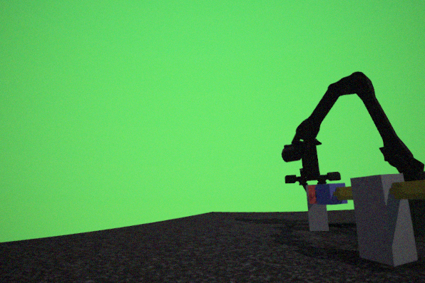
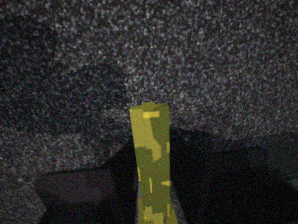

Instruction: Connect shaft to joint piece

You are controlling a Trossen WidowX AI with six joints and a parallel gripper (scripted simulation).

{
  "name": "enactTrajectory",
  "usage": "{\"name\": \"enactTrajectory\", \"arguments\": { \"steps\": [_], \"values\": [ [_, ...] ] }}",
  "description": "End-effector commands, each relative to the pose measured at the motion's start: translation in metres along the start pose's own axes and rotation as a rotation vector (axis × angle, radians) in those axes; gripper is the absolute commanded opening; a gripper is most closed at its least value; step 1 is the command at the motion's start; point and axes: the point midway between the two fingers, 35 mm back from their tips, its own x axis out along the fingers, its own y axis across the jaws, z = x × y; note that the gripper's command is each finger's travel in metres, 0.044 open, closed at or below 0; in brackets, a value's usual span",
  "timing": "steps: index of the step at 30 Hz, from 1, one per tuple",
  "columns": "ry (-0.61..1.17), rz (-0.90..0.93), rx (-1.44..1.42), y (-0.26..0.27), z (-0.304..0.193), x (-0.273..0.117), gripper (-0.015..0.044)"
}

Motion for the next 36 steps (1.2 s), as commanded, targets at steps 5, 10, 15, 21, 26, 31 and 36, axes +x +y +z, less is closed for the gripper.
{"name": "enactTrajectory", "arguments": {
  "steps": [5, 10, 15, 21, 26, 31, 36],
  "values": [
    [-0.002, 0.0, 0.003, 0.0, -0.013, 0.001, 0.0],
    [-0.002, 0.0, 0.003, 0.0, -0.02, 0.001, 0.0],
    [-0.001, 0.0, 0.003, 0.0, -0.027, 0.001, 0.0],
    [0.0, 0.0, 0.003, 0.0, -0.035, 0.001, 0.0],
    [0.0, 0.0, 0.003, 0.0, -0.043, 0.001, 0.0],
    [0.001, 0.0, 0.003, 0.0, -0.05, 0.001, 0.0],
    [0.002, 0.0, 0.003, 0.0, -0.047, 0.0, 0.0]
  ]
}}
